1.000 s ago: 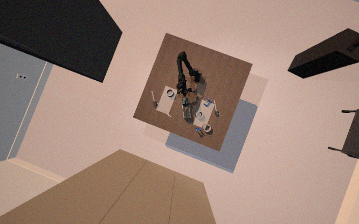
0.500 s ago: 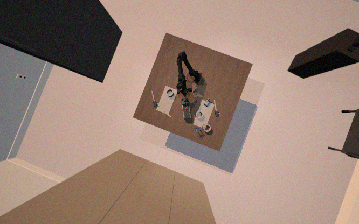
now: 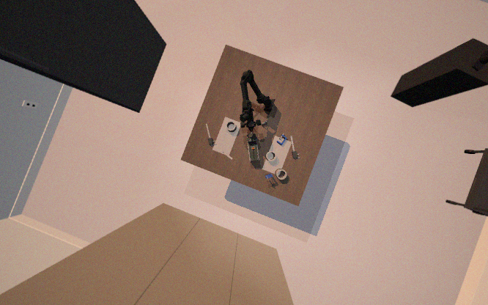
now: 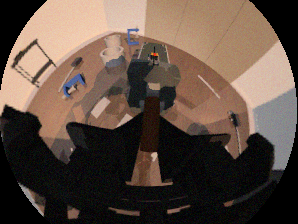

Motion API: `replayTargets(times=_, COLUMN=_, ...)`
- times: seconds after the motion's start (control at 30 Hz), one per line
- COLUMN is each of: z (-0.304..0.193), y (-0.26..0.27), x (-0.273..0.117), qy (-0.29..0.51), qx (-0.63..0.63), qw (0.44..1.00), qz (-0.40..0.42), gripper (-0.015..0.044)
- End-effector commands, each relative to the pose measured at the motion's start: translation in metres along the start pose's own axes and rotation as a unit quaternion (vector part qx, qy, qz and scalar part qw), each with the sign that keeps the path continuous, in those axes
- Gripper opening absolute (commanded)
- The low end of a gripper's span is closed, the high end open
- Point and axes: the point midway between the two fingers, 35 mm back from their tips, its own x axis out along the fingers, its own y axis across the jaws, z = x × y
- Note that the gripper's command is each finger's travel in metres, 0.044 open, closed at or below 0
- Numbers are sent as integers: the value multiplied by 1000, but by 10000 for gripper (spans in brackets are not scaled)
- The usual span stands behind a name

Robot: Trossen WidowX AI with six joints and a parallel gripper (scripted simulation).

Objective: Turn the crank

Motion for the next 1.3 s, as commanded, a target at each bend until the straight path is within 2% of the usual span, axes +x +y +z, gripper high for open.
replayTargets(times=0.0, z=0, y=0, x=0, qy=0, qx=0, qw=1000, qz=0, gripper=0)
replayTargets(times=0.57, z=0, y=0, x=0, qy=0, qx=0, qw=1000, qz=0, gripper=440)
replayTargets(times=1.27, z=55, y=1, x=-52, qy=0, qx=0, qw=1000, qz=5, gripper=440)
